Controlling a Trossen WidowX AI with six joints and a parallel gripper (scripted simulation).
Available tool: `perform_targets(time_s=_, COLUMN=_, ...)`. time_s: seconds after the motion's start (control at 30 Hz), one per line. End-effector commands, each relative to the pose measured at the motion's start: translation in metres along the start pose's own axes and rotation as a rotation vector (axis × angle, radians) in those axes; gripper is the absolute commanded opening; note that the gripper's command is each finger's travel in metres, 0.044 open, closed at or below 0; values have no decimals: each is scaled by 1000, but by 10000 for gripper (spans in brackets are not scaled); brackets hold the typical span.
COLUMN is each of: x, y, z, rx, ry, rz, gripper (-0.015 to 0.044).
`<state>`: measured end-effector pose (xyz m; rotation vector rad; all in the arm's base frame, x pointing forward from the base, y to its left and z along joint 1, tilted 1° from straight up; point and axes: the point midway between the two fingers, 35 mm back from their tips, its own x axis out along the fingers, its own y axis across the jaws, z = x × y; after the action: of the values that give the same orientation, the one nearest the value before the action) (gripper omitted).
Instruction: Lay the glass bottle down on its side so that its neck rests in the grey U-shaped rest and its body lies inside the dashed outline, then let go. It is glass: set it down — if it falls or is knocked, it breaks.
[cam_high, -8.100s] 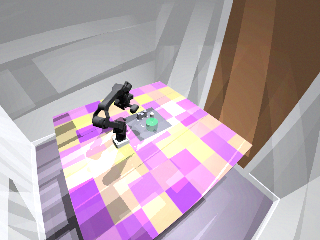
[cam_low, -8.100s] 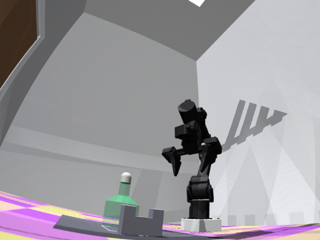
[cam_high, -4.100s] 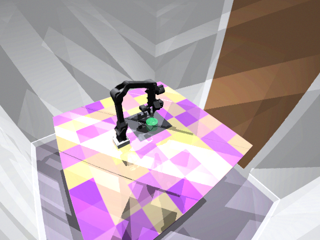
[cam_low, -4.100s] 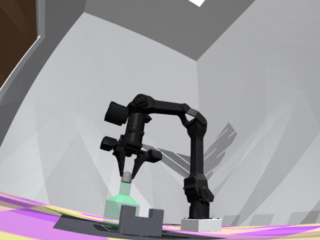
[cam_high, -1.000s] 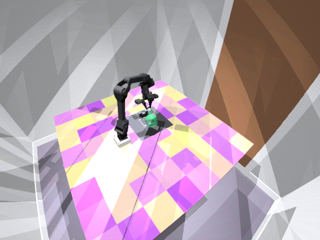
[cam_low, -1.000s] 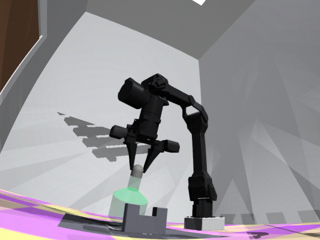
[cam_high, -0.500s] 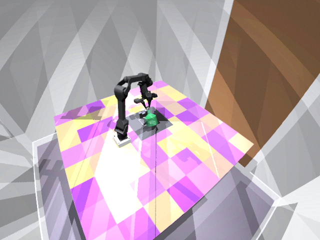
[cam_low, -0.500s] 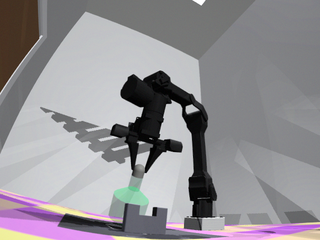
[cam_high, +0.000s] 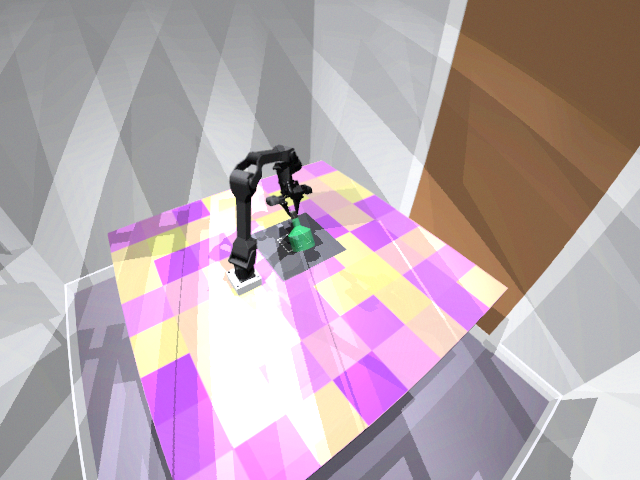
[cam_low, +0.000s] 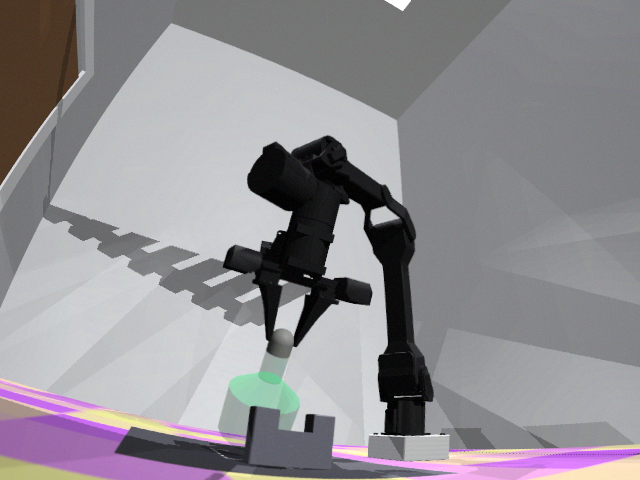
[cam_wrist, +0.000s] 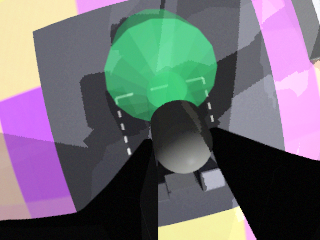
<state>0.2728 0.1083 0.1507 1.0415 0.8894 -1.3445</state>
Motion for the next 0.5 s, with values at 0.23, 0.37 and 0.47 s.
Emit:
perform_targets(time_s=0.23, x=0, y=-1, z=-17, rx=0, ry=-1, rz=1, gripper=127)
perform_targets(time_s=0.37, x=1, y=-1, z=-22, rx=1, ry=-5, rz=4, gripper=127)
perform_targets(time_s=0.47, x=1, y=-2, z=-26, rx=1, ry=-9, rz=5, gripper=127)
